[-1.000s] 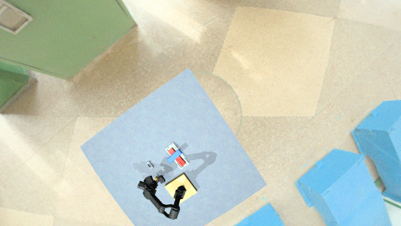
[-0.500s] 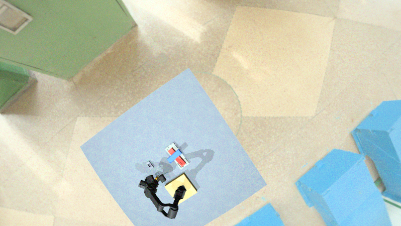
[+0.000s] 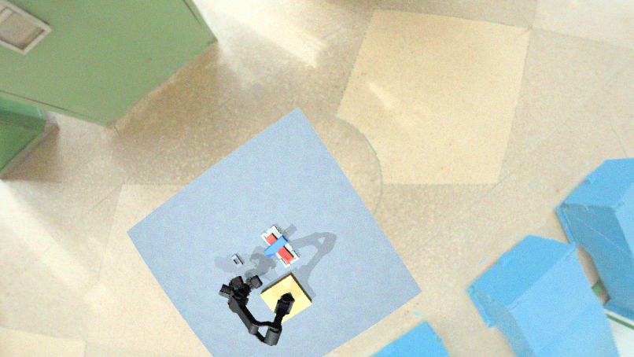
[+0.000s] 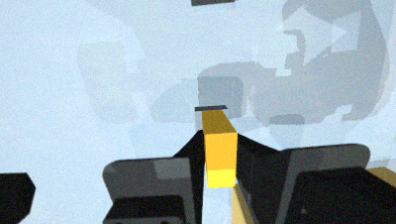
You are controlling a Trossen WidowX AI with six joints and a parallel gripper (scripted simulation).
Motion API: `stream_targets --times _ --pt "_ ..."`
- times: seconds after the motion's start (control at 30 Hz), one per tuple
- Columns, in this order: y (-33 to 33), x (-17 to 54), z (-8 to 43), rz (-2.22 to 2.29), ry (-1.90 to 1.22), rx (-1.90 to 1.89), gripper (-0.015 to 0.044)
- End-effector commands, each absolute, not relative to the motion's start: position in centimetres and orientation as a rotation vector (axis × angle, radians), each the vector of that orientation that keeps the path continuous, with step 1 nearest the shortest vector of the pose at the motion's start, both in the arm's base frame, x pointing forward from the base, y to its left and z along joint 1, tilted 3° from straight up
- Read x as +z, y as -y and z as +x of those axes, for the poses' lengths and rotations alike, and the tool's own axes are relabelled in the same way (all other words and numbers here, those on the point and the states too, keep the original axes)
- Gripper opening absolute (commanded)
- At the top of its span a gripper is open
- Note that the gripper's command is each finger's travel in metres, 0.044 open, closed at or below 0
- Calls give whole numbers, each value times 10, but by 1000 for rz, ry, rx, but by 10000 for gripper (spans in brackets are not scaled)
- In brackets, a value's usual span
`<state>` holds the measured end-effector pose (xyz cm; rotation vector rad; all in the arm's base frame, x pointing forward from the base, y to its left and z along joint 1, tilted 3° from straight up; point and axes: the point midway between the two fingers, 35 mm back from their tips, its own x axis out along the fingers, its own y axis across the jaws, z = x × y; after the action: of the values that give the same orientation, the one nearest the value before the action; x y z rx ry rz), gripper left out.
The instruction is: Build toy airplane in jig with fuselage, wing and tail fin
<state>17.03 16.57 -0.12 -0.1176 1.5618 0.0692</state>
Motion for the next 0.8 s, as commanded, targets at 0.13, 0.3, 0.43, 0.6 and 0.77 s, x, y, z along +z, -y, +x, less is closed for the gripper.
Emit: stream_targets --times 0.13,0.3,0.43,0.6,0.77 --pt "-166 -1 171 -120 -1561 71 0" --pt "-167 5 171 -129 -1566 72 0" --pt "-169 15 172 -129 -1566 73 0" --pt "-172 29 174 -127 -1565 73 0" --pt "-174 45 176 -126 -1564 73 0"
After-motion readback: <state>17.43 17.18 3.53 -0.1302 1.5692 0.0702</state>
